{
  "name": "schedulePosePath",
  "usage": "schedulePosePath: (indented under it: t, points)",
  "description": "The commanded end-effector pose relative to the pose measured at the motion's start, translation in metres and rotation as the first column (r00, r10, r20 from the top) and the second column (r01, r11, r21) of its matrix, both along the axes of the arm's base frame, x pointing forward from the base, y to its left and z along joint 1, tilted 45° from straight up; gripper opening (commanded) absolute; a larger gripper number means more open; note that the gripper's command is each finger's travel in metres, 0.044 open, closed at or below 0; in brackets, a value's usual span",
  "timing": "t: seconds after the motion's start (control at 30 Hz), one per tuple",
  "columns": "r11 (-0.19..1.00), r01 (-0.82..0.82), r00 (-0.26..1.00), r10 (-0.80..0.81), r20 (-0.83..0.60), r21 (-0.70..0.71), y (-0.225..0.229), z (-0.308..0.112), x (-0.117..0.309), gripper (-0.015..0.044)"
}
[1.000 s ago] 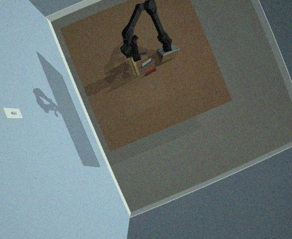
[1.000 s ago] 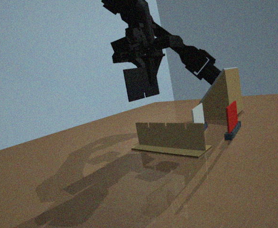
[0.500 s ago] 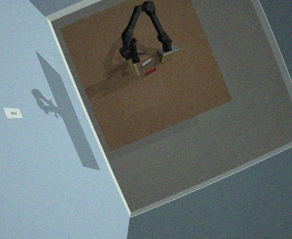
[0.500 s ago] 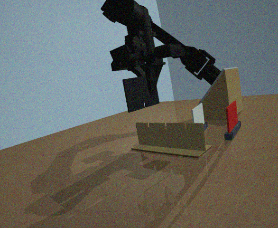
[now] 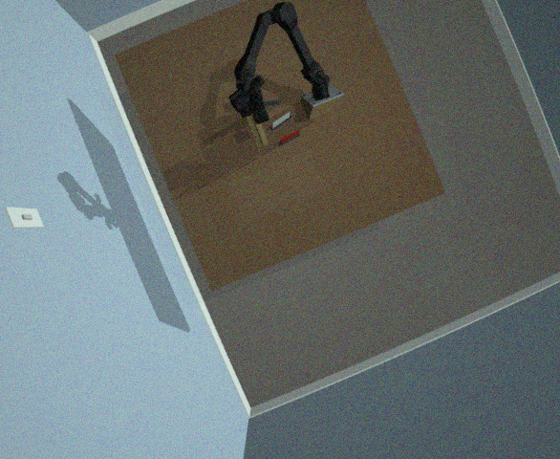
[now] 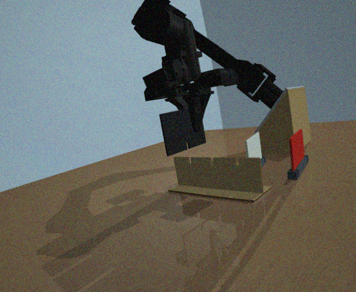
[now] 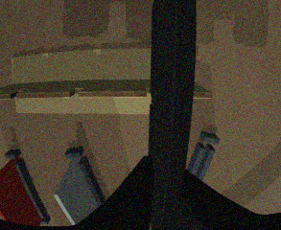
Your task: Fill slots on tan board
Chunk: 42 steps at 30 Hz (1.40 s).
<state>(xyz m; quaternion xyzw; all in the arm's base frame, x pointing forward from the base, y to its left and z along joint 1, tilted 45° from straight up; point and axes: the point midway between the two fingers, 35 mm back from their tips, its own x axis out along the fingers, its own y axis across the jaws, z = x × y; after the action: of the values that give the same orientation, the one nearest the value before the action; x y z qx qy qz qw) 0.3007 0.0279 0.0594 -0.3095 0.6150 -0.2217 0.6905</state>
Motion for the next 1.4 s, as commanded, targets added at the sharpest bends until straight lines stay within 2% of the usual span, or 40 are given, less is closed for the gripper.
schedulePosePath:
  t: [0.0,1.37]
  points:
    - [1.0,-0.005,1.0,0.005,-0.006,-0.005,-0.002,-0.002,0.0,0.0]
    - [1.0,-0.005,1.0,0.005,-0.006,-0.006,-0.017,-0.018,0.003,0.0]
